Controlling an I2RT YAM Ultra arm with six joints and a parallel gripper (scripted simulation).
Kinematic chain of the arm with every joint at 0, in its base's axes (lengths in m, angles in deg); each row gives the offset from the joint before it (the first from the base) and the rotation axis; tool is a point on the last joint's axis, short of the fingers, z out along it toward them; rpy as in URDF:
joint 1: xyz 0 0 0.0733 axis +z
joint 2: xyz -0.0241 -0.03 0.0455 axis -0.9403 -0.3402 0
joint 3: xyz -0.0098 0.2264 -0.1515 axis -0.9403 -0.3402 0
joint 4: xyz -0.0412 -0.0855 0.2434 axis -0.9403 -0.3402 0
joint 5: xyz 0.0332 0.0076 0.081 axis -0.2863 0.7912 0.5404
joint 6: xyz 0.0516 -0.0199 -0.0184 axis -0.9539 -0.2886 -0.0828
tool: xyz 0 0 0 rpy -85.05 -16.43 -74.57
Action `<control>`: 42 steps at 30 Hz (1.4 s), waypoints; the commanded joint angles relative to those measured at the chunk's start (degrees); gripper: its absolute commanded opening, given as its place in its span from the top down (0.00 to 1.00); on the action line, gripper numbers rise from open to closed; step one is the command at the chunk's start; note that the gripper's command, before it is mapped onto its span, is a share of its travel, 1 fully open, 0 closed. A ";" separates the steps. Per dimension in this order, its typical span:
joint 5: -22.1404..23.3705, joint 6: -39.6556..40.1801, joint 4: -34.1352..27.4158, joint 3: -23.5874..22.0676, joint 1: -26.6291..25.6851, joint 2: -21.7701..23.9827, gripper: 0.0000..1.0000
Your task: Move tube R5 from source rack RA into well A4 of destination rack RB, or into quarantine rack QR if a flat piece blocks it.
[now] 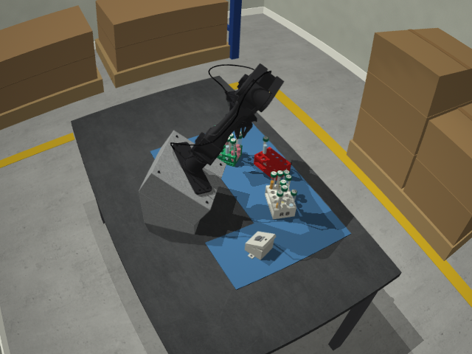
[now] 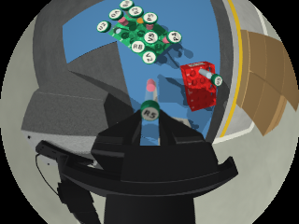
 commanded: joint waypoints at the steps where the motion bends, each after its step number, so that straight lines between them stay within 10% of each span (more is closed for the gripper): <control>1: 0.54 4.61 -0.94 1.91 -1.78 2.76 1.00; 22: 2.03 18.16 -1.32 5.30 -13.56 6.62 1.00; 42: 2.64 -15.06 -1.07 5.47 -13.56 7.08 1.00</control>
